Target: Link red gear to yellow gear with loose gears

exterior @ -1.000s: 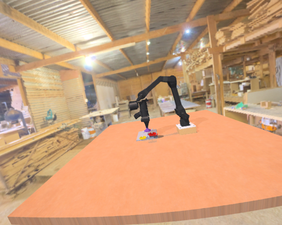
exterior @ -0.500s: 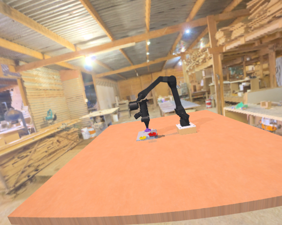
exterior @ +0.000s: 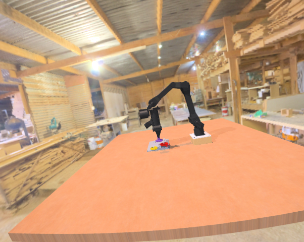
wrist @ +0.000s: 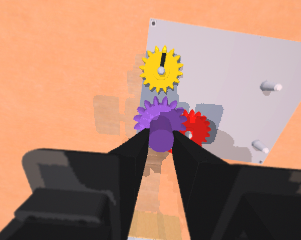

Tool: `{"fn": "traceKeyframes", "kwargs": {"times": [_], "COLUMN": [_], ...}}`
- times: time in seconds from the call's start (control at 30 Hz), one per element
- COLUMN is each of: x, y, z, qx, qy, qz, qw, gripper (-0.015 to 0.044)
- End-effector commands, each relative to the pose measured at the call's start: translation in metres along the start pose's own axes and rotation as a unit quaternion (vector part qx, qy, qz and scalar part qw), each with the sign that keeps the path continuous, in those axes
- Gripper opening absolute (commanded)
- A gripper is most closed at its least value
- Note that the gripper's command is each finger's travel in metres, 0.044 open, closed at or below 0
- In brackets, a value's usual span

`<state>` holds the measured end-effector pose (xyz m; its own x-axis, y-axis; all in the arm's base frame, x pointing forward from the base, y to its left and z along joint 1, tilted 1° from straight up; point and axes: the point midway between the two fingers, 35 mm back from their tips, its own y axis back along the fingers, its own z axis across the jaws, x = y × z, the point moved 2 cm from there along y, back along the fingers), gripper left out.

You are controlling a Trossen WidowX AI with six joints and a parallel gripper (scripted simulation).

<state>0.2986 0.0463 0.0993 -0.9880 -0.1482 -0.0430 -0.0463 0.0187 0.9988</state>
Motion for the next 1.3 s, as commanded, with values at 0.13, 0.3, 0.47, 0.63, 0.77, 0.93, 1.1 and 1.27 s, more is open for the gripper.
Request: {"fn": "traceKeyframes", "kwargs": {"times": [0.13,0.3,0.47,0.63,0.77,0.93,1.1,1.27], "x": [0.001,0.001,0.001,0.001,0.001,0.002,0.001,0.001], "y": [-0.012,-0.019,-0.026,-0.034,-0.040,-0.045,-0.043,-0.044], "z": [0.001,0.000,0.000,0.001,0.001,0.001,0.000,0.000], "qx": [-0.002,-0.002,-0.002,-0.002,-0.002,-0.002,-0.002,-0.002], "qy": [0.055,0.061,0.038,-0.010,-0.052,-0.094,-0.109,-0.070], "qz": [0.001,0.001,0.001,0.002,0.002,0.002,0.002,0.002], "qw": [0.998,0.998,0.999,1.000,0.999,0.996,0.994,0.998], "gripper": [0.0000,0.0000,0.0000,0.0000,0.0000,0.0000,0.0000,0.0000]}}
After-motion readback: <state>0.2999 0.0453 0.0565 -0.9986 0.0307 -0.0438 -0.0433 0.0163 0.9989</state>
